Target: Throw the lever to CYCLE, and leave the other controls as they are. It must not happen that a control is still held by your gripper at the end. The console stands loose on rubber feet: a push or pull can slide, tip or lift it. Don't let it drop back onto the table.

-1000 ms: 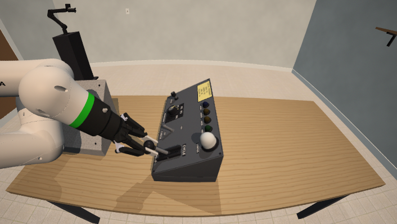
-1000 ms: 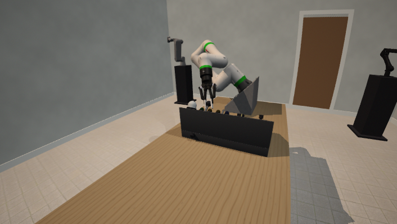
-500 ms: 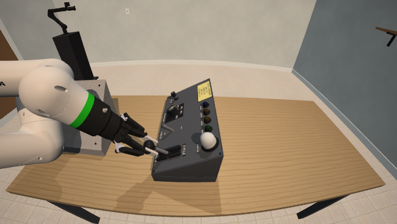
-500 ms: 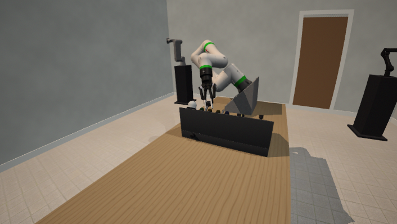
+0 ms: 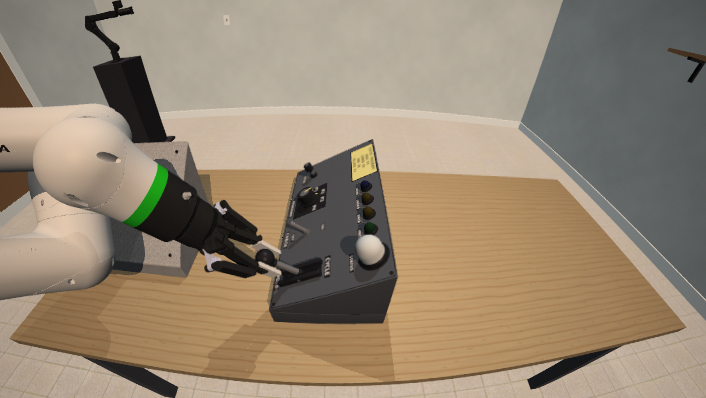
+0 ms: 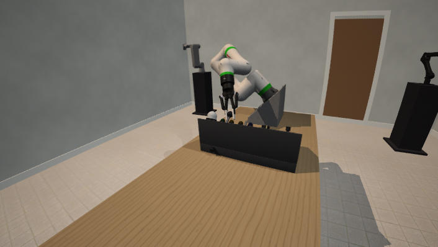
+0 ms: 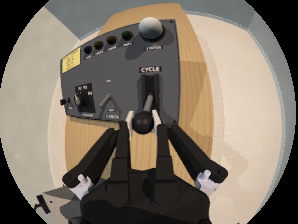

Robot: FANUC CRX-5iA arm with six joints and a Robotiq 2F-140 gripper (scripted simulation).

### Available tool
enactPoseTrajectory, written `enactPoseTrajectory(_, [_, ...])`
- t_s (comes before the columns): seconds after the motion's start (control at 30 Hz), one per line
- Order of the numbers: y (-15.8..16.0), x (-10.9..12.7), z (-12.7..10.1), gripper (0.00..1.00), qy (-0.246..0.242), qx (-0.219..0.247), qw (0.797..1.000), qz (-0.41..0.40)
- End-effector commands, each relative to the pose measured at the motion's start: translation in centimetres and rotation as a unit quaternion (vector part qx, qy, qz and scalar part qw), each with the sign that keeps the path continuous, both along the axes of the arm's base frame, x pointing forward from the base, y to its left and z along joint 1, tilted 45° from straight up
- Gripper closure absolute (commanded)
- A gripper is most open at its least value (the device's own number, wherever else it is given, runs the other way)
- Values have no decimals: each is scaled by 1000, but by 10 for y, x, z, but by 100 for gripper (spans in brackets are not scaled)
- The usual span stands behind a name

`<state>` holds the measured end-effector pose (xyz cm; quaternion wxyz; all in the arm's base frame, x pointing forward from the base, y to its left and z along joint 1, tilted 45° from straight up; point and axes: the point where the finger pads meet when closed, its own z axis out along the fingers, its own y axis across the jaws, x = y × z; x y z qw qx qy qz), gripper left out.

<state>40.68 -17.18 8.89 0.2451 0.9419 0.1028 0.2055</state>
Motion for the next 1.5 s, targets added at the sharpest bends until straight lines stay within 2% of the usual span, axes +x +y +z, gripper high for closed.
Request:
enactPoseTrajectory(0.0, [1, 1, 0, 100, 0, 0, 1000, 0])
enactPoseTrajectory(0.6, [5, 6, 6, 100, 0, 0, 1000, 0])
enactPoseTrajectory(1.47, [18, 33, 19, 100, 0, 0, 1000, 0])
